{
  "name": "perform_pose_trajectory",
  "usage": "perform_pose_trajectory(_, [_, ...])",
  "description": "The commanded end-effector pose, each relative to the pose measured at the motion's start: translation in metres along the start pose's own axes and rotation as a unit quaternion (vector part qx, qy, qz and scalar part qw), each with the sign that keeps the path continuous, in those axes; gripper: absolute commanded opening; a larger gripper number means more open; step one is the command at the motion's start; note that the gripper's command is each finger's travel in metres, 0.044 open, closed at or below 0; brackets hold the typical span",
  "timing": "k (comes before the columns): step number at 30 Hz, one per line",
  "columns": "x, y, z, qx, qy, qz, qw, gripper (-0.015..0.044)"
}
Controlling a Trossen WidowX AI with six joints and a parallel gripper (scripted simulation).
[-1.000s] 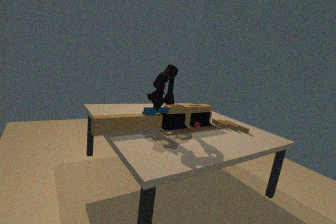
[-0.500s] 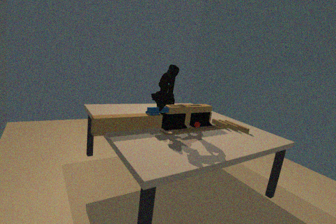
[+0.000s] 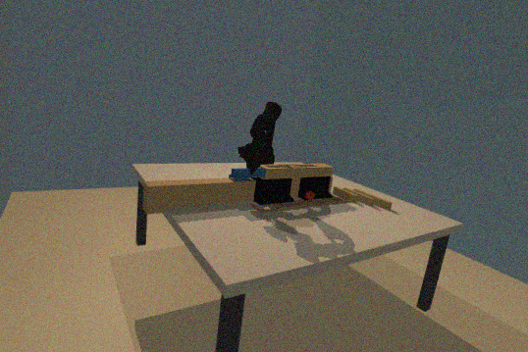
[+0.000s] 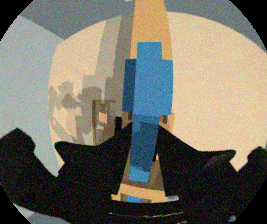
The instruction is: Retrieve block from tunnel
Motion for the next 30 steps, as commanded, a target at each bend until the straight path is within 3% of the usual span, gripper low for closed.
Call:
perform_pose_trajectory(1, [0.0,0.0,0.0,0.001,0.001,0.0,1.0,0.0131])
perform_pose_trajectory(13, [0.01,-0.02,0.034,0.041,0.006,0.017,0.999,0.044])
perform_pose_trajectory(20, [0.016,-0.045,0.02,0.044,0.006,0.018,0.999,0.044])
perform_pose_trajectory(30, [0.015,-0.043,0.012,0.044,0.006,0.018,0.999,0.044])
Point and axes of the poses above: the point midway between the two fingers, 35 mm back from their tips, its own z axis back along the fingers, its own x axis across the jaws, y = z × x, the point moved 9 cm from there along z, back along the fingers, and after that the axes turned 8 degrees about -z, right-handed, at the moved point
